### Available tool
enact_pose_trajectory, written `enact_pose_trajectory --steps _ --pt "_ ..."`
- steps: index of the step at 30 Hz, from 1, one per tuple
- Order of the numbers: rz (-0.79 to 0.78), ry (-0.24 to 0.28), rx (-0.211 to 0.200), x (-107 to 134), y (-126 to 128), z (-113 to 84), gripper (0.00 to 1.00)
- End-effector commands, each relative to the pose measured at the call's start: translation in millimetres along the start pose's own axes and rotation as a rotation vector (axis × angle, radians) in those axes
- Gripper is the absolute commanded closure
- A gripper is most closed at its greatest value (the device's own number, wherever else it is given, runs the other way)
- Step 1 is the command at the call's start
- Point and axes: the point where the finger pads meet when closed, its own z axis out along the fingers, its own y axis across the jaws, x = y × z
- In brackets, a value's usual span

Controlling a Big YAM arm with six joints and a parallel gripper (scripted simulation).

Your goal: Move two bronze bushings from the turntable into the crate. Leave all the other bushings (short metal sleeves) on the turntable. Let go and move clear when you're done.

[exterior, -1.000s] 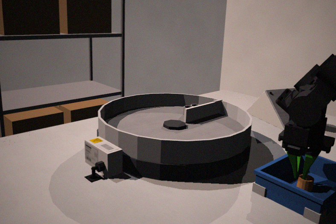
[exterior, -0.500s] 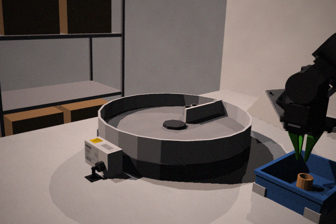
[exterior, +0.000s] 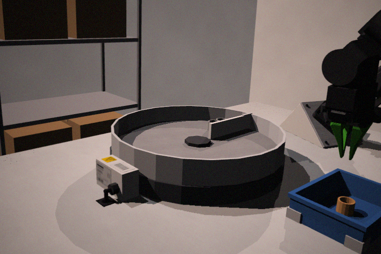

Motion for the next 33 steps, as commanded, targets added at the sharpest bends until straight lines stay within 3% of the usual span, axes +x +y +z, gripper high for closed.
enact_pose_trajectory --steps 1,33 --pt "-0.059 -0.062 0.009 -20.5 12.0 -31.4 0.86" --pt "-0.070 -0.061 0.008 -20.7 15.1 -30.7 0.86"
